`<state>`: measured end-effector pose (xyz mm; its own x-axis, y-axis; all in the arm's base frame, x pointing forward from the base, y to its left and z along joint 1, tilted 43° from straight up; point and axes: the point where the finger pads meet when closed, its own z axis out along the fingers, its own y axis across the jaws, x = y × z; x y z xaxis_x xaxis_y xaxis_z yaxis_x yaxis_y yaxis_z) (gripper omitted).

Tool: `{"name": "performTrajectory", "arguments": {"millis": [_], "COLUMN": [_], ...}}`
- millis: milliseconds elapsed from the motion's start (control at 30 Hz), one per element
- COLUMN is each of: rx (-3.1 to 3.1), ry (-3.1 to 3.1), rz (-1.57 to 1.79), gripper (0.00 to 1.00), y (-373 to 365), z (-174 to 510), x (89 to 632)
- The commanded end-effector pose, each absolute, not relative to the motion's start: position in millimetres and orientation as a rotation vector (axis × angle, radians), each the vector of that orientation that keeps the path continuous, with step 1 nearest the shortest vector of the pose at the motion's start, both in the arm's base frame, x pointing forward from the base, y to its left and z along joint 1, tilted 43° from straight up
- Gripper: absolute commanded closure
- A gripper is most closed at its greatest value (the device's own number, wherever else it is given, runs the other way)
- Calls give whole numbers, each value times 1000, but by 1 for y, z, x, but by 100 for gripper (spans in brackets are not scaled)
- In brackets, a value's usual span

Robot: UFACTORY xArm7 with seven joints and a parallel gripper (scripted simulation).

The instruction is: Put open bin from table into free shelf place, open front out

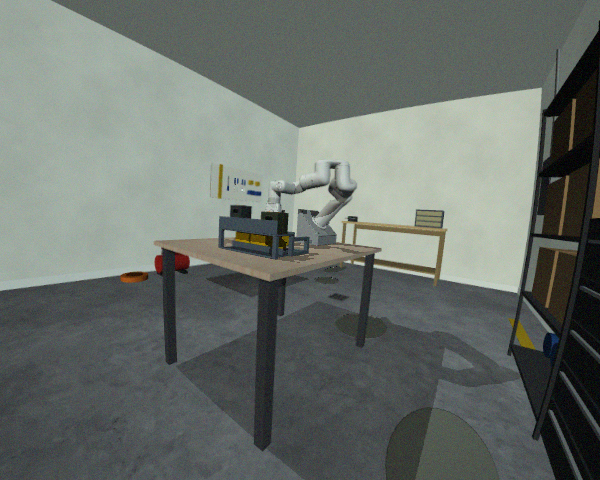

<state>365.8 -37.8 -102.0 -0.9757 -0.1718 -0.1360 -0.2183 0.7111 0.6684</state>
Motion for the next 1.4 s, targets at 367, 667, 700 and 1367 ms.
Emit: {"name": "performTrajectory", "arguments": {"millis": [367,667,700,1367], "rx": [-323,-323,-323,-323], "ry": [2846,2846,2846,2846], "rz": [1120,1120,1120,1120], "gripper": [72,72,72,72], "y": [-41,-42,-42,-43], "z": [-100,-99,-99,-98], "x": [367,367,367,367]}}
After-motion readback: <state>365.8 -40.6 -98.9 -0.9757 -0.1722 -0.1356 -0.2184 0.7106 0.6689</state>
